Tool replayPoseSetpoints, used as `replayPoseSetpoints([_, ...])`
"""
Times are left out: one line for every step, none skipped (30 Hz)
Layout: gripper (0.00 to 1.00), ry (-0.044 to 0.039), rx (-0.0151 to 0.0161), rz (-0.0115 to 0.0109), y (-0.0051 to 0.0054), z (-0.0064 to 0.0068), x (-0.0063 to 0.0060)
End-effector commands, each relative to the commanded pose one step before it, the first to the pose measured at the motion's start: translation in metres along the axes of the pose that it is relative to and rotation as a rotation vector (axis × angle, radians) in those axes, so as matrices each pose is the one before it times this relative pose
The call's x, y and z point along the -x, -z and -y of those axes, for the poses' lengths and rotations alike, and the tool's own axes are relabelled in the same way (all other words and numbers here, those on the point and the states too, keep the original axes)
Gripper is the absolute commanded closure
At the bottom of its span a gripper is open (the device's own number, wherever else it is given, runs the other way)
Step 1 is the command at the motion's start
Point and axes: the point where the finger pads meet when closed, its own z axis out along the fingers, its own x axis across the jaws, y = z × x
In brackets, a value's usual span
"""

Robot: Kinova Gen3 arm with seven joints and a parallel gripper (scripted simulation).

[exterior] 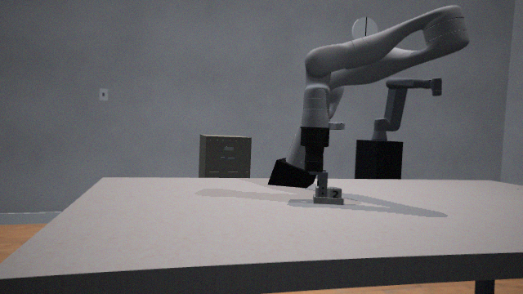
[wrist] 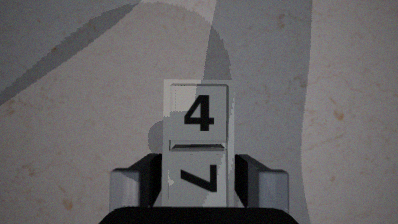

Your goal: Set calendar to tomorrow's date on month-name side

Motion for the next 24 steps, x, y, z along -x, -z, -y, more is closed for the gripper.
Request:
replayPoseSetpoints([0.10, -0.00015, -0.00016, -0.00132, 0.00056, -0.00002, -0.00039])
replayPoseSetpoints([0.10, 0.00001, 0.00000, 0.00000, 0.00039, 0.00000, 0.00000])
replayPoseSetpoints([0.10, 0.00001, 0.00000, 0.00000, 0.00071, 0.00000, 0.00000])
replayPoseSetpoints([0.10, 0.00000, 0.00000, 0.00000, 0.00110, 0.00000, 0.00000])
replayPoseSetpoints([0.10, -0.00001, 0.00000, 0.00000, 0.00153, 0.00000, 0.00000])
replayPoseSetpoints([0.10, 0.00000, 0.00000, 0.00000, 0.00198, 0.00000, 0.00000])
replayPoseSetpoints([0.10, 0.00001, 0.00000, 0.00000, 0.00244, 0.00000, 0.00000])
replayPoseSetpoints([0.10, 0.00000, 0.00000, 0.00000, 0.00289, 0.00000, 0.00000])
replayPoseSetpoints([0.10, 0.00000, 0.00000, 0.00000, 0.00000, 0.00000, 0.00000])
replayPoseSetpoints([0.10, 0.00000, 0.00000, 0.00000, 0.00000, 0.00000, 0.00000])
replayPoseSetpoints([0.10, -0.00001, 0.00000, 0.00000, 0.00332, 0.00000, 0.00000])
replayPoseSetpoints([0.10, 0.00001, -0.00001, 0.00000, 0.00372, 0.00000, -0.00001])
replayPoseSetpoints([0.10, 0.00000, 0.00000, 0.00000, 0.00409, 0.00000, 0.00000])
replayPoseSetpoints([0.10, 0.00000, 0.00000, 0.00000, 0.00440, 0.00000, 0.00000])
replayPoseSetpoints([0.10, 0.00000, 0.00000, 0.00000, 0.00466, 0.00000, 0.00000])
replayPoseSetpoints([0.10, 0.00000, 0.00000, 0.00000, 0.00485, 0.00000, 0.00000])
replayPoseSetpoints([0.10, 0.00000, 0.00000, 0.00000, 0.00499, 0.00000, 0.00000])
replayPoseSetpoints([0.10, 0.00000, 0.00000, 0.00000, 0.00505, 0.00000, 0.00000])
replayPoseSetpoints([0.10, 0.00000, 0.00000, 0.00000, 0.00505, 0.00000, 0.00000])
replayPoseSetpoints([0.10, 0.00000, 0.00000, 0.00000, 0.00497, 0.00000, 0.00000])
replayPoseSetpoints([0.10, 0.00000, 0.00000, 0.00000, 0.00483, 0.00000, 0.00000])
replayPoseSetpoints([0.10, 0.00000, 0.00000, 0.00000, 0.00461, 0.00000, 0.00000])
replayPoseSetpoints([0.10, -0.00001, 0.00001, 0.00000, 0.00433, 0.00000, 0.00001])
replayPoseSetpoints([0.10, 0.00001, -0.00001, 0.00000, 0.00399, 0.00000, -0.00001])
